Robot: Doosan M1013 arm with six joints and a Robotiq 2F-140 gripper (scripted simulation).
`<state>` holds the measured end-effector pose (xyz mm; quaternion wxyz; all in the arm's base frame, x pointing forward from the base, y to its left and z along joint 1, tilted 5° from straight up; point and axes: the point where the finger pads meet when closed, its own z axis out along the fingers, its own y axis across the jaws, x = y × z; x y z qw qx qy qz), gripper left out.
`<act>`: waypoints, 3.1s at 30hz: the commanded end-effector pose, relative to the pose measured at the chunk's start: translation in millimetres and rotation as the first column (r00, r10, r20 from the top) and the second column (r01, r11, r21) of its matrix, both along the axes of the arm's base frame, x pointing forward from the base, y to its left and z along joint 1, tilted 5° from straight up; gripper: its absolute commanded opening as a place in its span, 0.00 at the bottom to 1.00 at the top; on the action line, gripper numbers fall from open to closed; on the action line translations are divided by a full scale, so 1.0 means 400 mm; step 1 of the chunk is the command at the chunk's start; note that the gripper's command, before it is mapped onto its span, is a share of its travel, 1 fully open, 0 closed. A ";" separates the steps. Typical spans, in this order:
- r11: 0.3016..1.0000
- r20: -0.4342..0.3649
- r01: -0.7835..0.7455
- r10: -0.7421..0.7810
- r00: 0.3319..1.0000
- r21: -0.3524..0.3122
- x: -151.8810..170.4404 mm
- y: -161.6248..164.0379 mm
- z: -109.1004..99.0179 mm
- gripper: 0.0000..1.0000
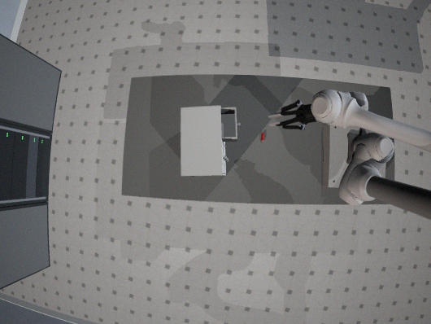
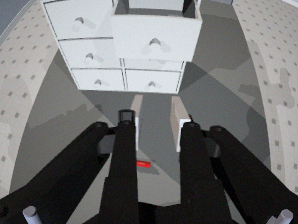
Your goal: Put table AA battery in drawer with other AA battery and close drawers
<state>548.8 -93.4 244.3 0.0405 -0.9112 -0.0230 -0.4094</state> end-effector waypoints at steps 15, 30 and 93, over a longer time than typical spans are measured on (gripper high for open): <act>0.999 -0.572 -0.043 0.023 0.820 -0.021 -0.114 -0.007 0.109 0.20; 0.998 -0.716 -0.060 0.024 0.698 -0.025 -0.155 -0.013 0.146 0.20; 0.998 -0.718 -0.060 0.024 0.695 -0.025 0.078 -0.008 0.372 1.00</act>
